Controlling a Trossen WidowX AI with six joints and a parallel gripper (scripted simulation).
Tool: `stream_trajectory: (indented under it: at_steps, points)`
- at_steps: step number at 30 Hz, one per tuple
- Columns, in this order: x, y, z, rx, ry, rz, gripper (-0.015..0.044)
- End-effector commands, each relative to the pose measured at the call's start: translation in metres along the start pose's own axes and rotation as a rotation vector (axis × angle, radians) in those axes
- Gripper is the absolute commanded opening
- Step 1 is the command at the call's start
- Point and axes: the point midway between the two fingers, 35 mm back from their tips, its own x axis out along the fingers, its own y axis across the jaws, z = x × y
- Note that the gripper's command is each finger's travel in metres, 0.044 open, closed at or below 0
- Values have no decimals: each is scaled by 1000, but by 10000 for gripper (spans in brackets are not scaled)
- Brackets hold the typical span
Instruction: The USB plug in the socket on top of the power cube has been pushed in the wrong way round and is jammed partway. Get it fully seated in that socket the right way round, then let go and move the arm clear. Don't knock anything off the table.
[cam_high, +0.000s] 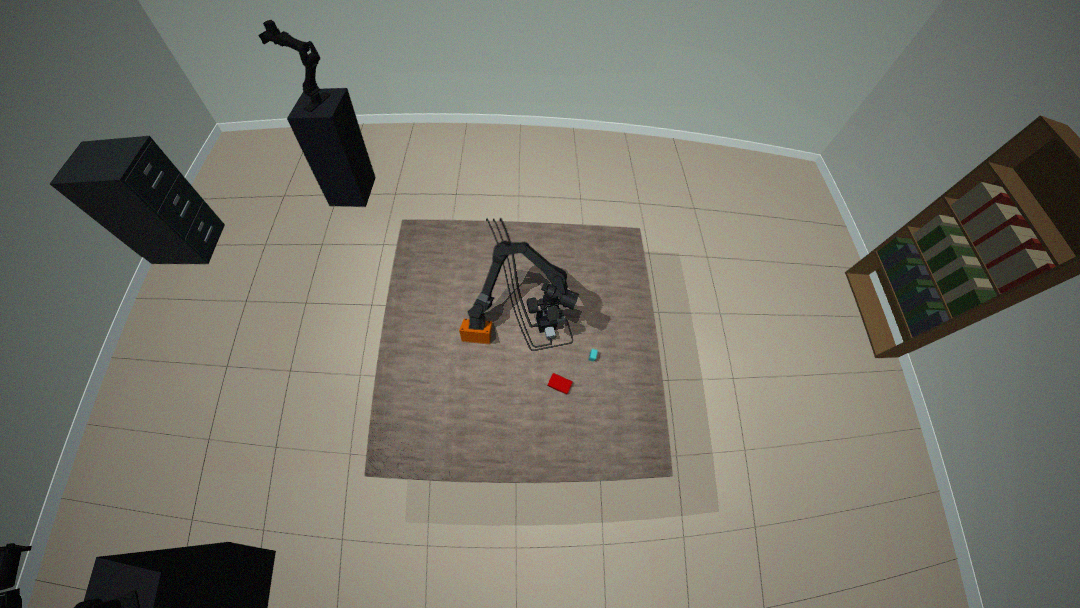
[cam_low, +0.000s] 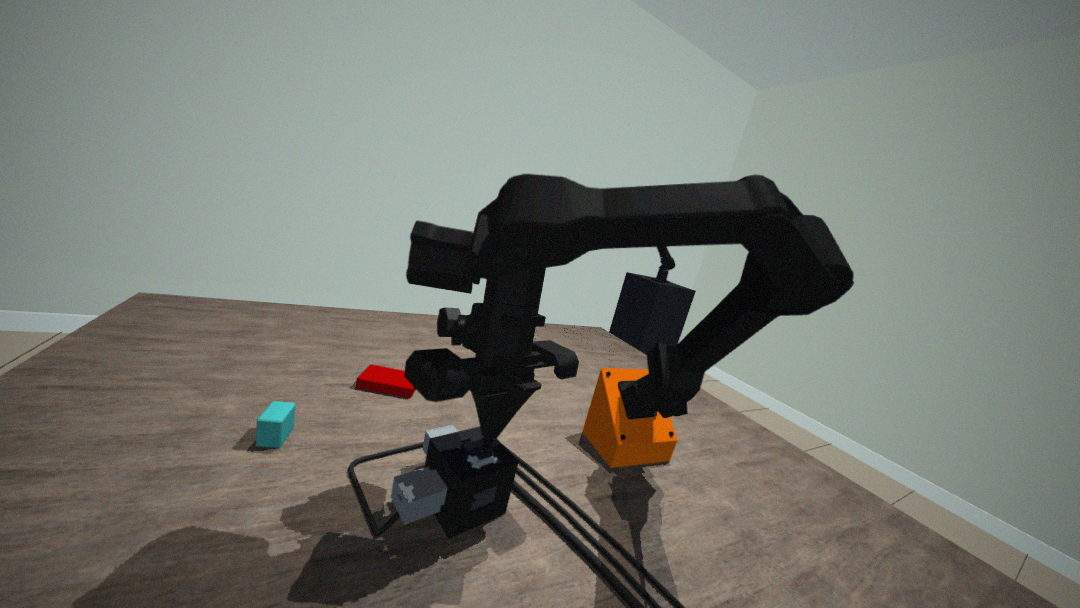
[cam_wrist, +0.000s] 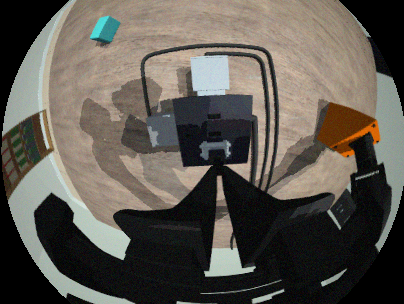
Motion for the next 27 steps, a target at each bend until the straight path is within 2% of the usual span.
stream_trajectory:
  at_steps: [1, 27]
  points:
    - [0, 1, 0, 2, 2, 3, 0]
    - [4, 1, 0, 2, 2, 4, 0]
